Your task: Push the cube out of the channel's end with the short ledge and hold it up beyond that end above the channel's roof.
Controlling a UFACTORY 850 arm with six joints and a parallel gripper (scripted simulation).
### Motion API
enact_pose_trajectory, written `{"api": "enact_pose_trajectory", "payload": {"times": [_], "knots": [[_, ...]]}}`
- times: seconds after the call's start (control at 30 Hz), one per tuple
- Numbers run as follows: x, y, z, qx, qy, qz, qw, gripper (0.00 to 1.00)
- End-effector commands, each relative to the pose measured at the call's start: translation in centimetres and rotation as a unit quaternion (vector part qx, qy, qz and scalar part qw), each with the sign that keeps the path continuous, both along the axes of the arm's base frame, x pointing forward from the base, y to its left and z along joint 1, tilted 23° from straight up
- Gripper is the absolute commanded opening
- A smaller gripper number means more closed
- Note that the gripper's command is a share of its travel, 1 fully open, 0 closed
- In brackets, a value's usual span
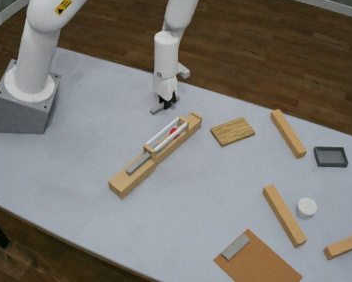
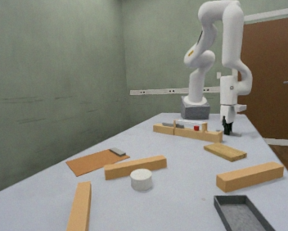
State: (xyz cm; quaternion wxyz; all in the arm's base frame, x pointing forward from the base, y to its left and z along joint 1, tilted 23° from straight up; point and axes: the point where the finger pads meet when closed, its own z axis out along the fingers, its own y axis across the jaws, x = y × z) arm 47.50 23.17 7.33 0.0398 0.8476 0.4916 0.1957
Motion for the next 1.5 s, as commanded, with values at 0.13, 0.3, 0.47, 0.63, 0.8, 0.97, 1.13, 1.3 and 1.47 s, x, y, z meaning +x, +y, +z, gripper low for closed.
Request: {"api": "enact_pose_trajectory", "payload": {"times": [0.13, 0.3, 0.47, 0.63, 0.8, 0.97, 1.13, 1.3, 1.47], "knots": [[0.0, 0.0, 0.0, 0.0, 0.0, 0.0, 1.0, 0.0], [0.0, 0.0, 0.0, 0.0, 0.0, 0.0, 1.0, 0.0], [0.0, 0.0, 0.0, 0.0, 0.0, 0.0, 1.0, 0.0], [0.0, 0.0, 0.0, 0.0, 0.0, 0.0, 1.0, 0.0], [0.0, 0.0, 0.2, 0.0, 0.0, 0.0, 1.0, 0.0], [-0.6, -0.2, 1.6, 0.0, 0.0, 0.0, 1.0, 0.0], [-1.7, -0.6, 4.4, 0.0, 0.0, 0.0, 1.0, 0.0], [-2.3, -0.8, 5.9, 0.0, 0.0, 0.0, 1.0, 0.0], [-3.1, -1.0, 7.7, 0.0, 0.0, 0.0, 1.0, 0.0]]}}
